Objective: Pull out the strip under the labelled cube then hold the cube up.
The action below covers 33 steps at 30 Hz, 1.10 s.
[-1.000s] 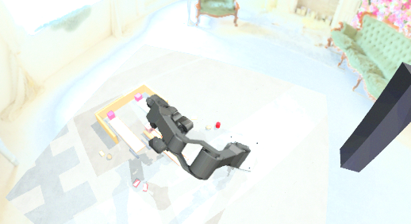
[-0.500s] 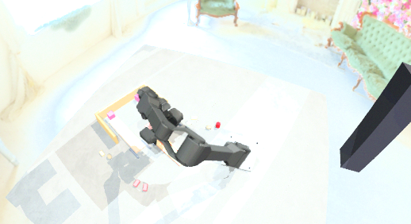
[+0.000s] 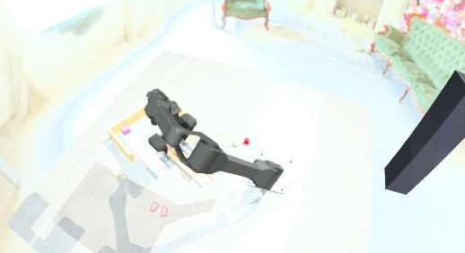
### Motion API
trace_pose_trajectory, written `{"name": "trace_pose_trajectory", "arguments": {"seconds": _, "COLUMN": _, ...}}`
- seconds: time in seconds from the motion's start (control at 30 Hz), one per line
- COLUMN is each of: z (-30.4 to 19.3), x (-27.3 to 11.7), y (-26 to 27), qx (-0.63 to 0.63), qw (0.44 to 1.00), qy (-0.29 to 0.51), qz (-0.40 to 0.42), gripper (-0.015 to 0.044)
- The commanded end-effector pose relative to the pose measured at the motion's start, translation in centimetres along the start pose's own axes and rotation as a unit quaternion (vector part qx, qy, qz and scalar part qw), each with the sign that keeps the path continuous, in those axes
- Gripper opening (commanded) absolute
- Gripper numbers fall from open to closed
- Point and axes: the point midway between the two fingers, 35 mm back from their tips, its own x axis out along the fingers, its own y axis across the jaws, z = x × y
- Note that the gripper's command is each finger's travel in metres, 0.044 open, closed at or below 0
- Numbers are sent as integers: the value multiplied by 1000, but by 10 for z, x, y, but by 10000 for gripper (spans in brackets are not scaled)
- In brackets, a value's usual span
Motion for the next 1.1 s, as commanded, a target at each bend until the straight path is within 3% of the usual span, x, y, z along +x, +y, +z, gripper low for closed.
{"name": "trace_pose_trajectory", "arguments": {"seconds": 0.0, "z": 15, "x": -2, "y": -1, "qx": -2, "qw": 1000, "qy": -1, "qz": -3, "gripper": 440}}
{"name": "trace_pose_trajectory", "arguments": {"seconds": 0.37, "z": 50, "x": -8, "y": -5, "qx": -3, "qw": 1000, "qy": -1, "qz": -3, "gripper": 440}}
{"name": "trace_pose_trajectory", "arguments": {"seconds": 0.63, "z": 51, "x": 2, "y": -5, "qx": -3, "qw": 1000, "qy": -2, "qz": -3, "gripper": 250}}
{"name": "trace_pose_trajectory", "arguments": {"seconds": 1.07, "z": 52, "x": 24, "y": -5, "qx": -3, "qw": 1000, "qy": -2, "qz": -3, "gripper": 250}}
